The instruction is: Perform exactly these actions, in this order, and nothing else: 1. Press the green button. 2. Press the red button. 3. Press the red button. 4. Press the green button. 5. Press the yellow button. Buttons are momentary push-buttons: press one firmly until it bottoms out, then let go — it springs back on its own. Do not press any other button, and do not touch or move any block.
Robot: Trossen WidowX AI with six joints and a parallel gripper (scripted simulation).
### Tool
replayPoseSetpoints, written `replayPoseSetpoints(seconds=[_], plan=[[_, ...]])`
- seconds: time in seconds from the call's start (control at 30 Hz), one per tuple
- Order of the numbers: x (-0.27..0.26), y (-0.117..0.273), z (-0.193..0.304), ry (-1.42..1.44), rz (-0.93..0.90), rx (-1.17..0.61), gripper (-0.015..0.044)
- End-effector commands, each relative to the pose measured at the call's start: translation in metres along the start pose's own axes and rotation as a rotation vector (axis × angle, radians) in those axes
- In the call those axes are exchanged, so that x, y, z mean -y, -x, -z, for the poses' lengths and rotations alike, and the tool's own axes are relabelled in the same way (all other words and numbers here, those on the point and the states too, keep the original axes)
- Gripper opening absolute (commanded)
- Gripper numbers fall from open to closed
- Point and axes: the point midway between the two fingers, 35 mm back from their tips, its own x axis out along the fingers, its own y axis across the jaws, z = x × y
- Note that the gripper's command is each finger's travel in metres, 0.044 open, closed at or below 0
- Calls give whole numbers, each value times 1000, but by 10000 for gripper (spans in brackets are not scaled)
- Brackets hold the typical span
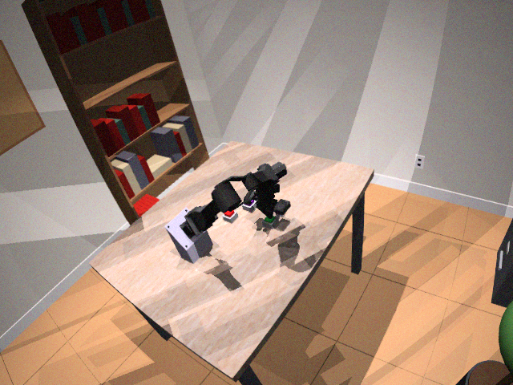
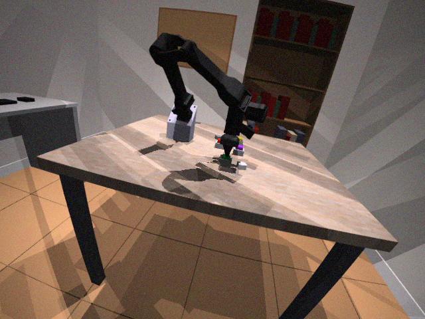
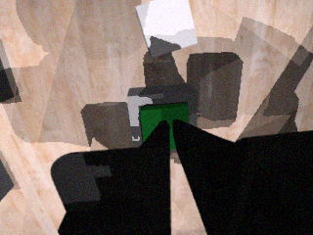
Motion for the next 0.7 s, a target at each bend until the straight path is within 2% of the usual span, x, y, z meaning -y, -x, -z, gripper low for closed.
replayPoseSetpoints(seconds=[0.0,0.1,0.23,0.4,0.57,0.67], plan=[[-2,-2,2,8,-8,-7,20],[0,2,0,0,-1,0,20],[-2,30,2,8,-9,-7,20],[-2,34,2,8,-11,-7,20],[-2,90,1,9,-13,-8,20],[-2,93,1,10,-13,-8,20]])
